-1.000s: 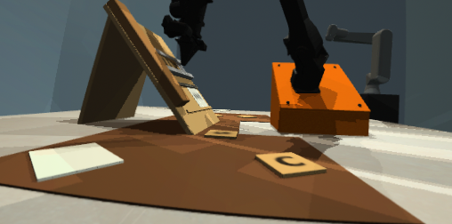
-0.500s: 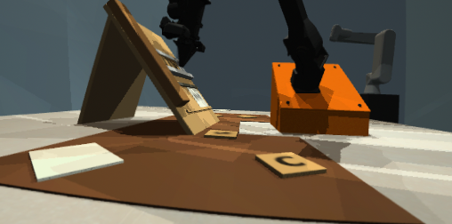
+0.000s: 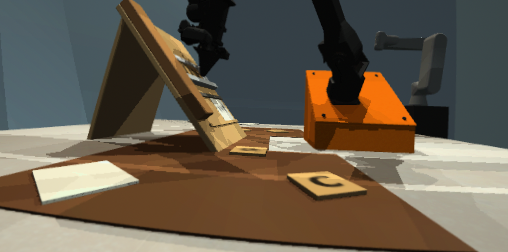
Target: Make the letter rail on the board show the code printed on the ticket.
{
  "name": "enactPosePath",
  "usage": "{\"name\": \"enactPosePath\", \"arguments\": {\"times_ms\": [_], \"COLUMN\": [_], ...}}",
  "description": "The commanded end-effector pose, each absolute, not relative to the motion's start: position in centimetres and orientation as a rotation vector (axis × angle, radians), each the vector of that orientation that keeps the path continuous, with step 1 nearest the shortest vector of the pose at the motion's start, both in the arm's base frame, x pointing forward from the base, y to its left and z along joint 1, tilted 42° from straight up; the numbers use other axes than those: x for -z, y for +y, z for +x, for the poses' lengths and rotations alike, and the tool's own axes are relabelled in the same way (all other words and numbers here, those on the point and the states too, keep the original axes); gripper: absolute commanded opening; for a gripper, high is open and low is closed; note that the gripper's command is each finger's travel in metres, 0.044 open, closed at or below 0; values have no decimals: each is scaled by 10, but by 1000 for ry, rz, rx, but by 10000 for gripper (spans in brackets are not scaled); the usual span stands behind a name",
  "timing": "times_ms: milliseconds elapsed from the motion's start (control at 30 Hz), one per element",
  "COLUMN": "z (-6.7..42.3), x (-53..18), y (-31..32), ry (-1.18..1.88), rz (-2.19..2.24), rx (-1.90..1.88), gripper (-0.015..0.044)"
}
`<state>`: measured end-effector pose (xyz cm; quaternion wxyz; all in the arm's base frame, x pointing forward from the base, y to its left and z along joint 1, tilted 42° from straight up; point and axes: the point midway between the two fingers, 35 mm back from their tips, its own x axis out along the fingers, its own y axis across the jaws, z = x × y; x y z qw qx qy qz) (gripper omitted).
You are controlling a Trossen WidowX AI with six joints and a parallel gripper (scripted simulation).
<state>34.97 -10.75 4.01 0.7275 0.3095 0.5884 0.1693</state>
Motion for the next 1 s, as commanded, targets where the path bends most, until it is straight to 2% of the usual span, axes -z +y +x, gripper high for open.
{"name": "enactPosePath", "arguments": {"times_ms": [0, 967], "z": [350, 350], "x": [-42, -47], "y": [-106, -98], "ry": [1294, 1294], "rz": [688, 689], "rx": [-372, -372], "gripper": [0, 0]}}
